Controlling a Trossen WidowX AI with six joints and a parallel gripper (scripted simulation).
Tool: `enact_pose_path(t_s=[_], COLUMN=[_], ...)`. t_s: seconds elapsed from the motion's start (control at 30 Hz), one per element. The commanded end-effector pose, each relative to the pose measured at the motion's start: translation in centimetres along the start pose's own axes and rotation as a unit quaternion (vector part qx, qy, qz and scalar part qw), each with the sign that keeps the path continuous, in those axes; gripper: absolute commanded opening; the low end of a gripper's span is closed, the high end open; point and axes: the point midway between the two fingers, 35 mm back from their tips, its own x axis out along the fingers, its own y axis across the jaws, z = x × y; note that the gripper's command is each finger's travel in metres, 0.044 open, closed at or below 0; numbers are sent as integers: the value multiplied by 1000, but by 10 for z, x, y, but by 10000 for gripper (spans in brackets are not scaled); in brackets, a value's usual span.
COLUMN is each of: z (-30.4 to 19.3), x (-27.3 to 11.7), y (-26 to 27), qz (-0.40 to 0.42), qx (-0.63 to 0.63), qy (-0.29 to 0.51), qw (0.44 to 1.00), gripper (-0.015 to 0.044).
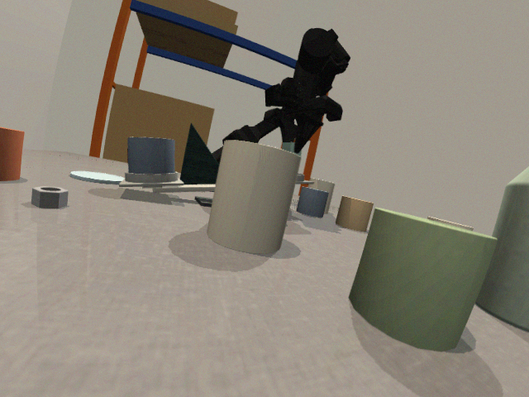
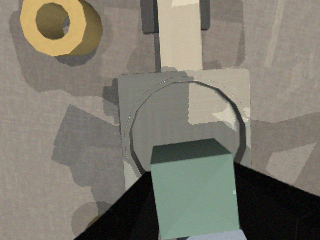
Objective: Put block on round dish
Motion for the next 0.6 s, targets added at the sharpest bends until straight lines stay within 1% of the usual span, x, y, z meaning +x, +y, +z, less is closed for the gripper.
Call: enact_pose_path(t_s=[0.0,0.13,0.3,0.4,0.57], z=[0,-1,2,17,60], x=[-20,-42,-45,-44,-40], y=[0,-2,-2,-2,-4], qz=[5,11,11,8,-2], qx=[-3,-2,-1,8,33], qy=[-6,-9,-10,-13,-19], qw=[1000,1000,1000,1000,999], gripper=[0,0,0,0,0])
